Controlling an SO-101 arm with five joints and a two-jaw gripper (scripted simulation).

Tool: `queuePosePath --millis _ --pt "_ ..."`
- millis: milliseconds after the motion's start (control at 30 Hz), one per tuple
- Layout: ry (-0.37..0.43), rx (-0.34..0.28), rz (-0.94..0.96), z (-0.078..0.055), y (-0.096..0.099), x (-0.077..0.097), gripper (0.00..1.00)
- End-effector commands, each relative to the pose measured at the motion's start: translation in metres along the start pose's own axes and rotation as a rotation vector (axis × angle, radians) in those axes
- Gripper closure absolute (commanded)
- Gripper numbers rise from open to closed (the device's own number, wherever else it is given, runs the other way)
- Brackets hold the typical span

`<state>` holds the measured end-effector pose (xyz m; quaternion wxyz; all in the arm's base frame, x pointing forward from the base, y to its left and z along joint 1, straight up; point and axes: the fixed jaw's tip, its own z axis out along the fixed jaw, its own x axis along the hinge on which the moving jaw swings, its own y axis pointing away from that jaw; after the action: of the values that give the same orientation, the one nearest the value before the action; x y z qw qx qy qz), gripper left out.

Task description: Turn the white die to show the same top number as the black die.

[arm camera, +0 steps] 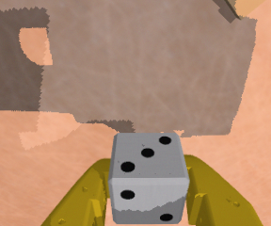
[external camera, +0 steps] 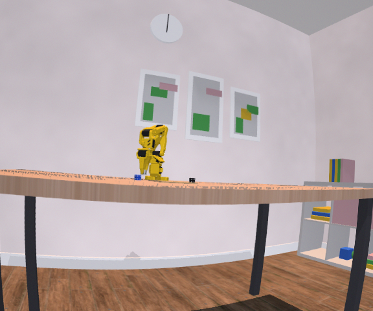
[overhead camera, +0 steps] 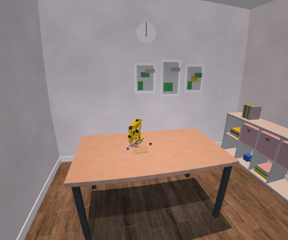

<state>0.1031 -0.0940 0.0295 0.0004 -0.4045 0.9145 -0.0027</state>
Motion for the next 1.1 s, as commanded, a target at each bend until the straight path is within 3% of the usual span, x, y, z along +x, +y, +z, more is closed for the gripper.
queuePosePath --millis 0,1067 --pt "-0.001 0.043 0.000 -0.002 -0.006 0.000 1.00" --pt "-0.001 0.043 0.000 0.009 -0.007 0.000 1.00"
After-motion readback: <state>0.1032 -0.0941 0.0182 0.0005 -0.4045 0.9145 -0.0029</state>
